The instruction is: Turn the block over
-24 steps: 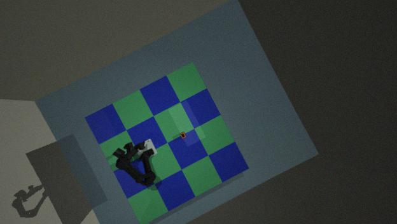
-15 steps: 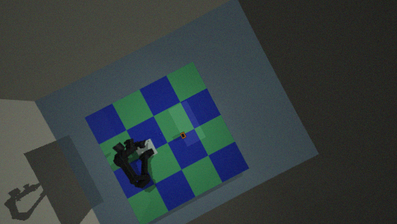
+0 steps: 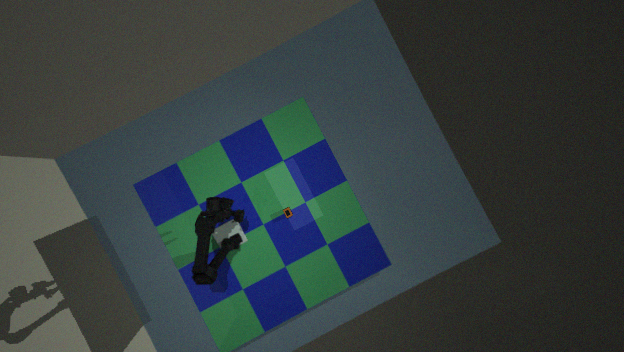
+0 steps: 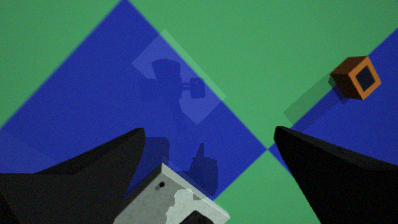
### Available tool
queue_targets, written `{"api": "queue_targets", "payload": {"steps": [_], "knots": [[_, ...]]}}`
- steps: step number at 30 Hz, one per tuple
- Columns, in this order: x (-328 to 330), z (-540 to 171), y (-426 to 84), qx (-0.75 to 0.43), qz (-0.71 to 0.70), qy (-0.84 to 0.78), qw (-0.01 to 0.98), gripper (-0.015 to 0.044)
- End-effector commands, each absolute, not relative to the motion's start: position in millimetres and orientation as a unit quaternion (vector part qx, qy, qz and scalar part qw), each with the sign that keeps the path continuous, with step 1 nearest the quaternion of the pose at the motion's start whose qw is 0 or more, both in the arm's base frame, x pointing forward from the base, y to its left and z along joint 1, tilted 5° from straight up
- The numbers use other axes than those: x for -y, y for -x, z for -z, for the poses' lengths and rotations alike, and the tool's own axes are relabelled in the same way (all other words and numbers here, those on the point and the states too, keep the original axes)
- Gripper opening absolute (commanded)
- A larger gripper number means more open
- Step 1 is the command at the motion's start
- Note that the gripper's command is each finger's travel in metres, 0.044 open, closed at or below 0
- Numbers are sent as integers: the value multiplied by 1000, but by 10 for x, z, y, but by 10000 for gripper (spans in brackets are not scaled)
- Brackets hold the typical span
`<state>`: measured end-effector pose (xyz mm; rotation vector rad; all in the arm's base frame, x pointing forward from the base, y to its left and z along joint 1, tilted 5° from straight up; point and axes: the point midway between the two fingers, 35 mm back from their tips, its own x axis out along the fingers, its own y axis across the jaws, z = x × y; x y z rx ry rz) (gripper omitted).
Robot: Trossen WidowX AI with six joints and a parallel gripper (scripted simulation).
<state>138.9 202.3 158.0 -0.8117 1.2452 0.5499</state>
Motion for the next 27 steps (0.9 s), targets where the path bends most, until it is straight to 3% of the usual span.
{"api": "queue_targets", "payload": {"steps": [1,9,16,27], "knots": [[-1983,-1573,-1871,-597,-202,314,710,440],[-1508,-1514,-2928,-654,-103,191,725,440],[-644,-1357,-3726,-683,-14,77,726,440],[-318,-991,-3896,-686,4,53,725,440]]}}
